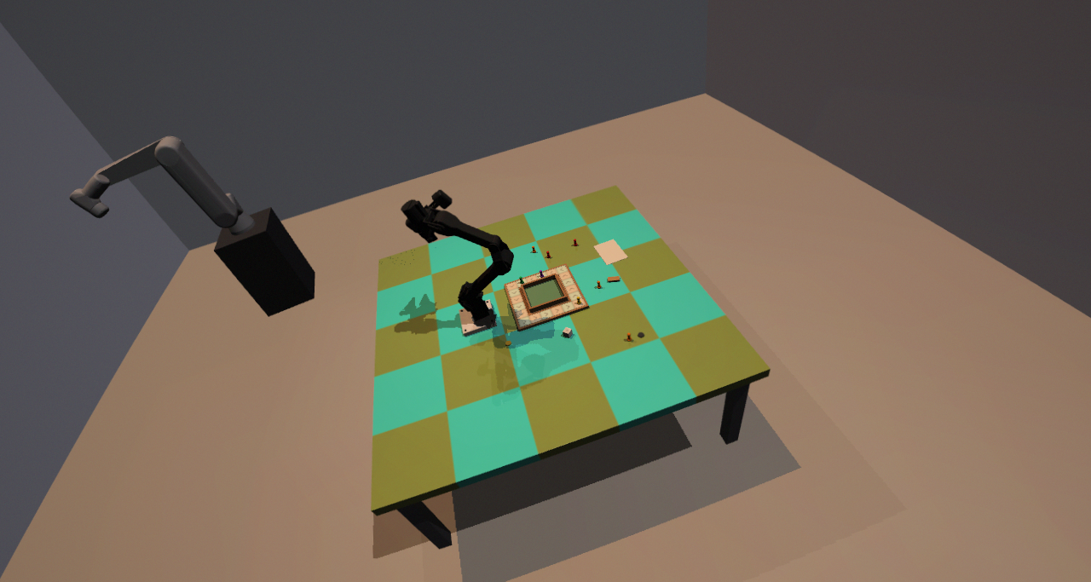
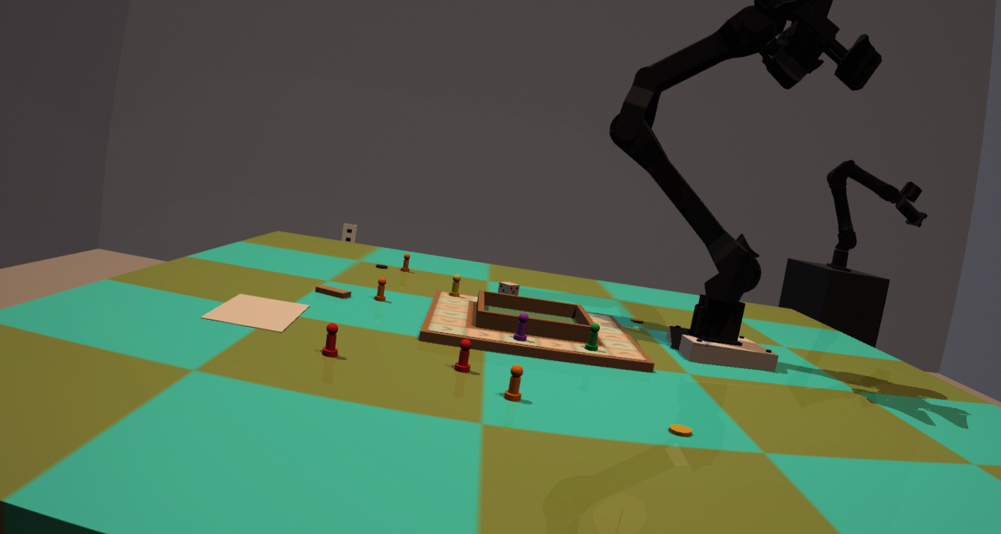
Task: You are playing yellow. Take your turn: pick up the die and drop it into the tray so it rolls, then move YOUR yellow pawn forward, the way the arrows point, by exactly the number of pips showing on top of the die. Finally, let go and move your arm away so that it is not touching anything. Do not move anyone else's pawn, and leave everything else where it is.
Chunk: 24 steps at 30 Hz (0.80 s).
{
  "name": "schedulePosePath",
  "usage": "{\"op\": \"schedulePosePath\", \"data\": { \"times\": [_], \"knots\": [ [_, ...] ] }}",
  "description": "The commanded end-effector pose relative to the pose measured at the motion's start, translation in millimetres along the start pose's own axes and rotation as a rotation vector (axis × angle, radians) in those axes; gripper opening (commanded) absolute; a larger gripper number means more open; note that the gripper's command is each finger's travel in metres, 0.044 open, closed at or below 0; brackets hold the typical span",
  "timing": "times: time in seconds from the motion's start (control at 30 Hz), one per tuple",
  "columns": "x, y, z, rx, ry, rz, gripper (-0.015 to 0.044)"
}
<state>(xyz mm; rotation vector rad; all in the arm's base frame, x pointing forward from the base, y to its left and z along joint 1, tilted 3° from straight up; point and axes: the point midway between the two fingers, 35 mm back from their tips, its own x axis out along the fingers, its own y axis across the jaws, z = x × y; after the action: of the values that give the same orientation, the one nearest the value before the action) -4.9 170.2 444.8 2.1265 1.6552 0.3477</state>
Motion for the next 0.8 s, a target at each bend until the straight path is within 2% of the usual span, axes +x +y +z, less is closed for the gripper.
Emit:
{"op": "schedulePosePath", "data": {
  "times": [0.0, 0.13, 0.3, 0.47, 0.63, 0.77],
  "knots": [
    [1, 0, 0, -0.011, -0.004, 0.004, 0.0374],
    [15, 1, 5, -0.237, -0.089, 0.078, 0.0275],
    [41, 7, 19, -0.578, -0.26, 0.141, 0.0275],
    [70, 21, 43, -0.91, -0.475, 0.13, 0.0275],
    [96, 44, 77, -1.199, -0.708, 0.038, 0.0275],
    [109, 67, 112, -1.38, -0.879, -0.102, 0.0275]
  ]
}}
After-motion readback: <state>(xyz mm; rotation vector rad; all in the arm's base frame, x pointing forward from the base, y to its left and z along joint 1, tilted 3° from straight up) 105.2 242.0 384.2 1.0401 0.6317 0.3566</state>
